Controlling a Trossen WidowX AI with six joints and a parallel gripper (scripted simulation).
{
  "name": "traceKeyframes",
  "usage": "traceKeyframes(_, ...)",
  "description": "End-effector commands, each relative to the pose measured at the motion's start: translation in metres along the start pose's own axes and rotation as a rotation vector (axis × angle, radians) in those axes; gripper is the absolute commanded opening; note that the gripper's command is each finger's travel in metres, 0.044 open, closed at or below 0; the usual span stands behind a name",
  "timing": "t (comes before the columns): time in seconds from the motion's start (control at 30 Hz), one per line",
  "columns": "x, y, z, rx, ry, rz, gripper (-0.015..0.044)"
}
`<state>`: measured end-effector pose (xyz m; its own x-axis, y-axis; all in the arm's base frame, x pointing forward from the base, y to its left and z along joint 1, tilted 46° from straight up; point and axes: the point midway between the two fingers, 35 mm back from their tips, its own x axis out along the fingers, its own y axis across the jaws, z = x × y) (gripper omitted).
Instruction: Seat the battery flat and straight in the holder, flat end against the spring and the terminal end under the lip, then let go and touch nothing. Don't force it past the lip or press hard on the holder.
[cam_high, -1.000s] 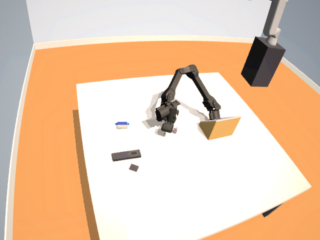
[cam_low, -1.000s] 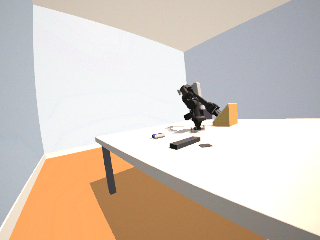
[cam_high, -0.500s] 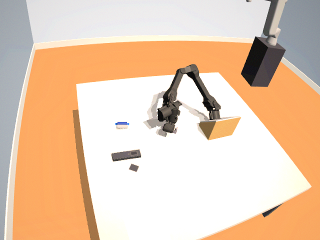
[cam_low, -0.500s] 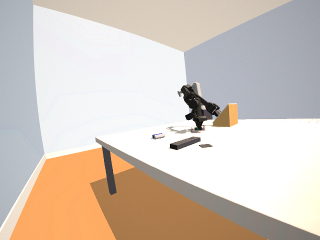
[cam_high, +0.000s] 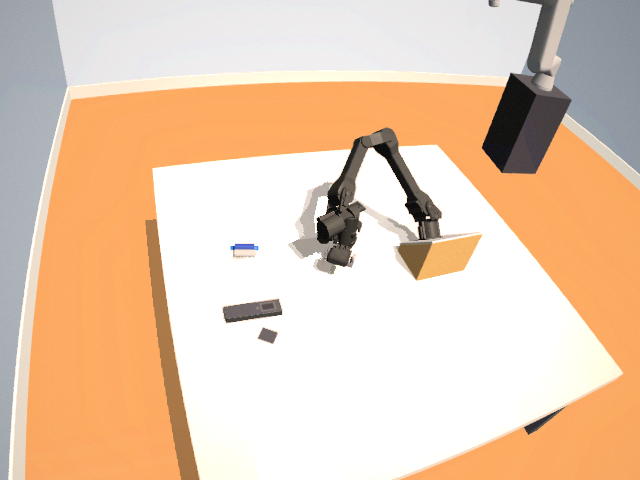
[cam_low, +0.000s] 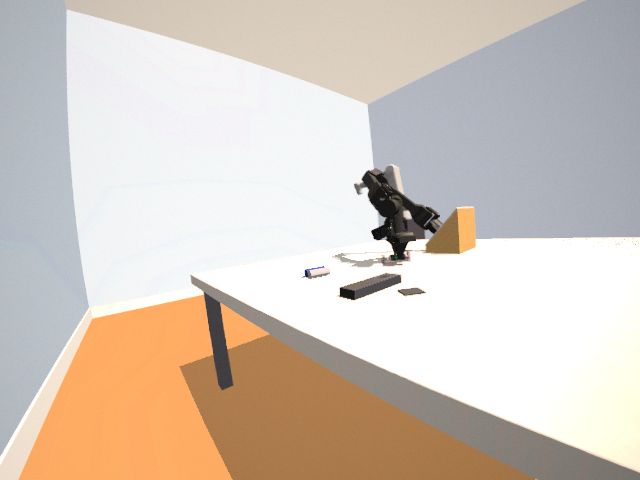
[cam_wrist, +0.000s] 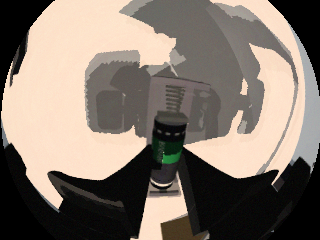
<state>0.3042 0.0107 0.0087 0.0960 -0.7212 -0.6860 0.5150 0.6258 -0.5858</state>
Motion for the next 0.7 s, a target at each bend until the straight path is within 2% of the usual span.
traceKeyframes(0.0,0.0,-0.001,-0.001,0.004,0.001,-0.001,0.01)
traceKeyframes(0.1,0.0,-0.001,-0.001,0.004,0.001,-0.001,0.0175)
traceKeyframes(0.67,-0.015,-0.001,-0.001,0.0,0.001,0.001,0.0175)
